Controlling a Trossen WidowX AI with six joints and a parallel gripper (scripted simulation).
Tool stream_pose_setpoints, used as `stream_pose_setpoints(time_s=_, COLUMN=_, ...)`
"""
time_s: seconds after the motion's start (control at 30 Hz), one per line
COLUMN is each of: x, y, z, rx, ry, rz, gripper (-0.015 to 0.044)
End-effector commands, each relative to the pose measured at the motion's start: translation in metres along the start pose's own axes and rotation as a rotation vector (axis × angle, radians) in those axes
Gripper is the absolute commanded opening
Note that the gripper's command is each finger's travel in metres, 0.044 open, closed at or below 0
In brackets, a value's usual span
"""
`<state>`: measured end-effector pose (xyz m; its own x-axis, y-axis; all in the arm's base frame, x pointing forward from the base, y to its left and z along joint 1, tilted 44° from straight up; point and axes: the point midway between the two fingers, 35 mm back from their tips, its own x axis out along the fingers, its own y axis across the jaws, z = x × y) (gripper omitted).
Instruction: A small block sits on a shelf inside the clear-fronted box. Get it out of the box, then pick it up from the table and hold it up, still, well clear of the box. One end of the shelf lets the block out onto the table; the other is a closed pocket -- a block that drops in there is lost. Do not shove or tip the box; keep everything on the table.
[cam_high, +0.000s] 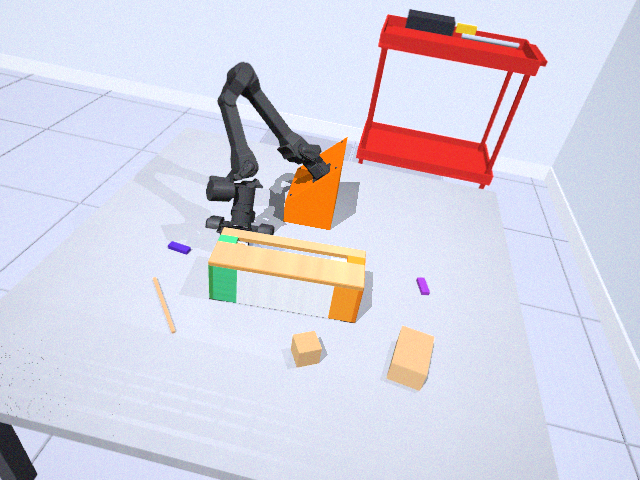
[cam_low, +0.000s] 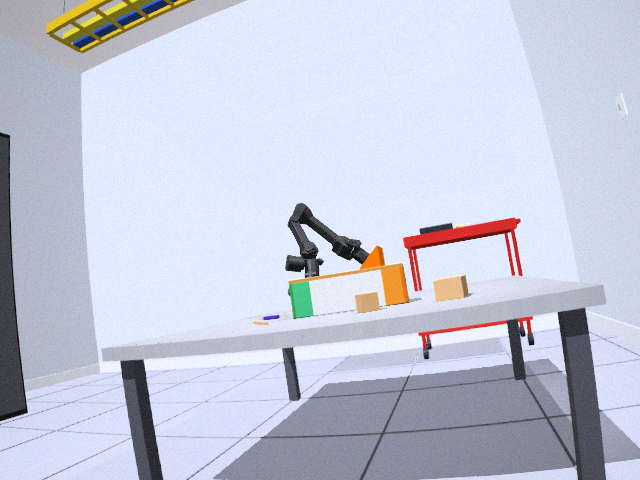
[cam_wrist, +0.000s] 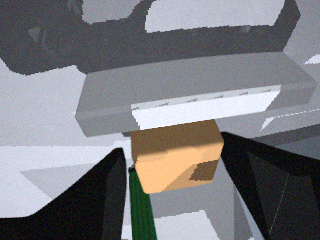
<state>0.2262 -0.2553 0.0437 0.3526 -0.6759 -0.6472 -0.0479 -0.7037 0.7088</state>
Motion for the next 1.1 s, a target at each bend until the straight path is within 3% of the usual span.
stream_pose_setpoints(time_s=0.0, x=0.001, y=-0.001, z=0.000, rx=-0.003, ry=0.003, rz=-0.002, gripper=0.0180)
stream_pose_setpoints(time_s=0.1, x=0.001, y=-0.001, z=0.000, rx=-0.003, ry=0.003, rz=-0.002, gripper=0.0101)
stream_pose_setpoints(time_s=0.2, x=0.001, y=-0.001, z=0.000, rx=-0.003, ry=0.003, rz=-0.002, gripper=0.0081)
stream_pose_setpoints(time_s=0.3, x=-0.004, y=0.000, z=-0.003, rx=-0.003, ry=0.002, rz=-0.003, gripper=0.0003)
stream_pose_setpoints(time_s=0.83, x=-0.056, y=0.000, z=-0.026, rx=-0.004, ry=0.002, rz=-0.002, gripper=0.0000)
stream_pose_setpoints(time_s=1.07, x=-0.060, y=-0.004, z=-0.027, rx=-0.251, ry=-0.007, rz=-0.001, gripper=0.0000)
